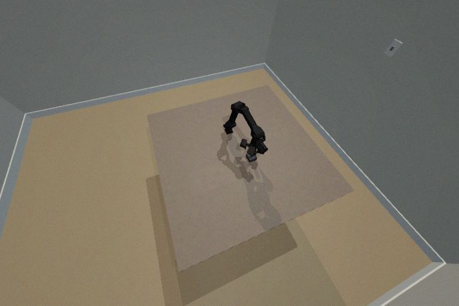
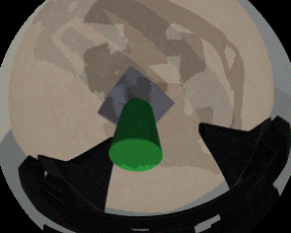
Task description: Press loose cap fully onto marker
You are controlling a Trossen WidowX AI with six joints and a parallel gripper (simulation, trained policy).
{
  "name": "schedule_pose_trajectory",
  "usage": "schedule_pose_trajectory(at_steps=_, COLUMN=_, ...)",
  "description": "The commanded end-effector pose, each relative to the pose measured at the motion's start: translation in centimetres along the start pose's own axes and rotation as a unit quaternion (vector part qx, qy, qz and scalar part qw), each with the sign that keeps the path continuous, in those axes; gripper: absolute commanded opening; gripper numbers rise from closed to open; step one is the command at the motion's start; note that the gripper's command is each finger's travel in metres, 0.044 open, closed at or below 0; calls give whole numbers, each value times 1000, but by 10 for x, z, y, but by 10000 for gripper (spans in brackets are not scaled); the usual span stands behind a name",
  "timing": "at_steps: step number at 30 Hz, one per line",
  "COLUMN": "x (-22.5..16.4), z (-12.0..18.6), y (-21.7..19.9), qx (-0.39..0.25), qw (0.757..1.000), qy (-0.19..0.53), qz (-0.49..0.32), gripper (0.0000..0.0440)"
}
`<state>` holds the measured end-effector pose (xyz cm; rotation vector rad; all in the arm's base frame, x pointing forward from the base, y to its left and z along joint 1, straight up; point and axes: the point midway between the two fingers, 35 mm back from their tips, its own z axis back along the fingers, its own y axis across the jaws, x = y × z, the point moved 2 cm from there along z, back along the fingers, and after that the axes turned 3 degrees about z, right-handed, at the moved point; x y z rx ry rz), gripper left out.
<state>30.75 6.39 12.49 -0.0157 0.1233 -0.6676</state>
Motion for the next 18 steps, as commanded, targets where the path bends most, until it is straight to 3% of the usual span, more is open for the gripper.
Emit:
schedule_pose_trajectory(at_steps=1, x=0, z=9, y=2, qx=15, qw=1000, qy=-10, qz=3, gripper=440)
schedule_pose_trajectory(at_steps=18, x=-3, z=59, y=0, qx=67, qw=996, qy=-49, qz=14, gripper=437)
